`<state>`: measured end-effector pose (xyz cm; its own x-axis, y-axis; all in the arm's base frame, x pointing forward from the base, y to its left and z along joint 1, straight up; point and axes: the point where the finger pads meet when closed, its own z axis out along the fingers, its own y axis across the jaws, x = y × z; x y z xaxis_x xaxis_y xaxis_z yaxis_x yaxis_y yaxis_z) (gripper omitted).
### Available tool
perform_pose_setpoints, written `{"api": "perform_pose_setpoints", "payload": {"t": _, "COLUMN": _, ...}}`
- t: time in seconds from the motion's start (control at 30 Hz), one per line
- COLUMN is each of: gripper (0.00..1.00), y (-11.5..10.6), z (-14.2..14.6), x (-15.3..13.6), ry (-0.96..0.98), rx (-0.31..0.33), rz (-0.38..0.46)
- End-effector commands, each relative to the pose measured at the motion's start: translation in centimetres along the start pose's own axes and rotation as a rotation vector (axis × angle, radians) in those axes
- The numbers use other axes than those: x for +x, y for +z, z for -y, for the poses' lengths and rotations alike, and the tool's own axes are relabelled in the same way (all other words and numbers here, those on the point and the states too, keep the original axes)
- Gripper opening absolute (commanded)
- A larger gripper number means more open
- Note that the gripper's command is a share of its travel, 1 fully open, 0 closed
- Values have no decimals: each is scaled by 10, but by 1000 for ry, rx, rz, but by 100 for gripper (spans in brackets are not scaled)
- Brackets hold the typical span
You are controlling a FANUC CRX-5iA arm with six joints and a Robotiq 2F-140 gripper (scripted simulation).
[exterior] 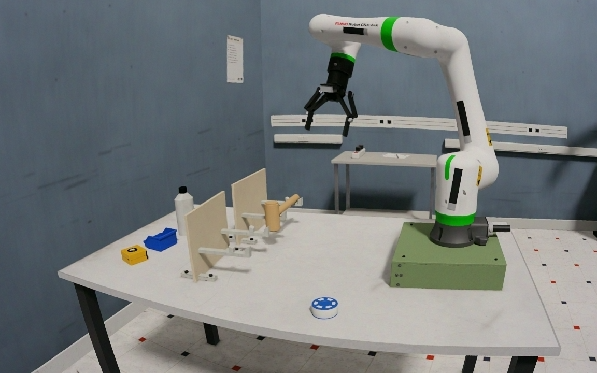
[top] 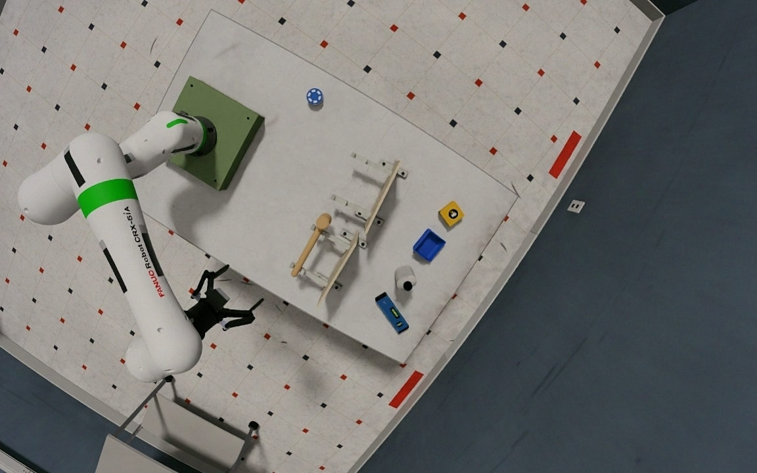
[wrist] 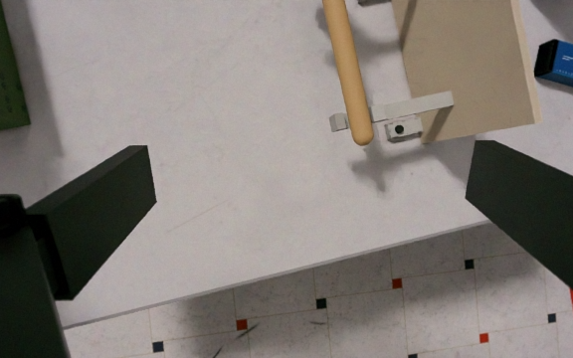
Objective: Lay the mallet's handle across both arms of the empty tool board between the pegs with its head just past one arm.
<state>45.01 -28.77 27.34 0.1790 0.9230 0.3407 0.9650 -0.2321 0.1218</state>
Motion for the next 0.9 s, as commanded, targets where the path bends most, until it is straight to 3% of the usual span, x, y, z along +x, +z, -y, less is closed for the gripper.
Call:
{"api": "perform_pose_setpoints", "payload": {"t": 0.0, "gripper": 100, "y": -1, "z": 0, "x": 0, "ry": -1, "rx": -1, "rz": 1}}
{"api": "perform_pose_setpoints", "payload": {"t": 0.6, "gripper": 100, "y": 2, "z": -1, "x": 1, "ry": -1, "rx": 2, "rz": 5}}
{"api": "perform_pose_setpoints", "payload": {"t": 0.87, "gripper": 100, "y": 77, "z": -27, "x": 39, "ry": -28, "rx": 88, "rz": 108}}
